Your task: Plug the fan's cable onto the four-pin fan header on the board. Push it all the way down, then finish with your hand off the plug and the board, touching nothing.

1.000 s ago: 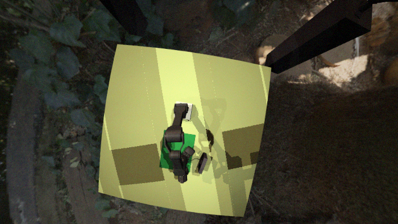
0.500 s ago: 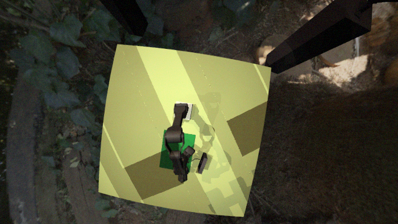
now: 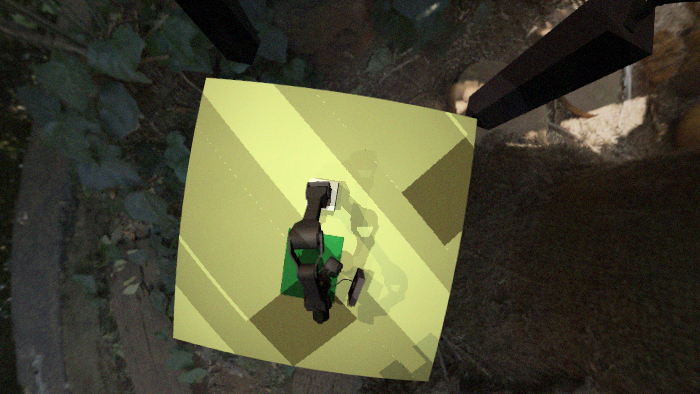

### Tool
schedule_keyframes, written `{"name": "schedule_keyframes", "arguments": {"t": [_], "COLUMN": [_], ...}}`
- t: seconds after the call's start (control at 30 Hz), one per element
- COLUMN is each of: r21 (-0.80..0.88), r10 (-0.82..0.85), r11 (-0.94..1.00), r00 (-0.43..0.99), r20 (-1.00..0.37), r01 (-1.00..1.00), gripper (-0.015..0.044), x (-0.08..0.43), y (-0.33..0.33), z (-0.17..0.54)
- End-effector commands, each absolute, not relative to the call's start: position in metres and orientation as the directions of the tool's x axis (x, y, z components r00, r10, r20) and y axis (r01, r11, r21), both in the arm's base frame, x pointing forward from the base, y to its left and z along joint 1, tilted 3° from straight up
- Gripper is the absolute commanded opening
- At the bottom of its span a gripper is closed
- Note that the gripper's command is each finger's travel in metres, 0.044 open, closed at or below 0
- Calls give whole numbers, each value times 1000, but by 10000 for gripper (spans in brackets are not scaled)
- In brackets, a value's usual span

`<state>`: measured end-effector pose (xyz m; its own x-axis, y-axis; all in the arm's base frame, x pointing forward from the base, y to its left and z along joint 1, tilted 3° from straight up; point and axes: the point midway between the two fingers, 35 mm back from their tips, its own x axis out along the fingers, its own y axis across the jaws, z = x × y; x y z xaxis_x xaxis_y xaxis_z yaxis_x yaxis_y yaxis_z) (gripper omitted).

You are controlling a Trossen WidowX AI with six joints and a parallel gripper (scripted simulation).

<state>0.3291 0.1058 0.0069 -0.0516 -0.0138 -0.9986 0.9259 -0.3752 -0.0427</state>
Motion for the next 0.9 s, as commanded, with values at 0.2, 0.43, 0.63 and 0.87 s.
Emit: {"name": "schedule_keyframes", "arguments": {"t": [0.2,0.43,0.63,0.87], "r21": [-14,-13,-13,-13], "r10": [-3,-14,-14,-14], "r11": [-377,-378,-378,-378], "r00": [-17,-20,-20,-20], "r20": [-1000,-1000,-1000,-1000], "r01": [926,926,926,926], "gripper": [260,260,260,260], "x": [334,304,303,303], "y": [96,-7,-10,-10], "z": [42,42,42,42]}}
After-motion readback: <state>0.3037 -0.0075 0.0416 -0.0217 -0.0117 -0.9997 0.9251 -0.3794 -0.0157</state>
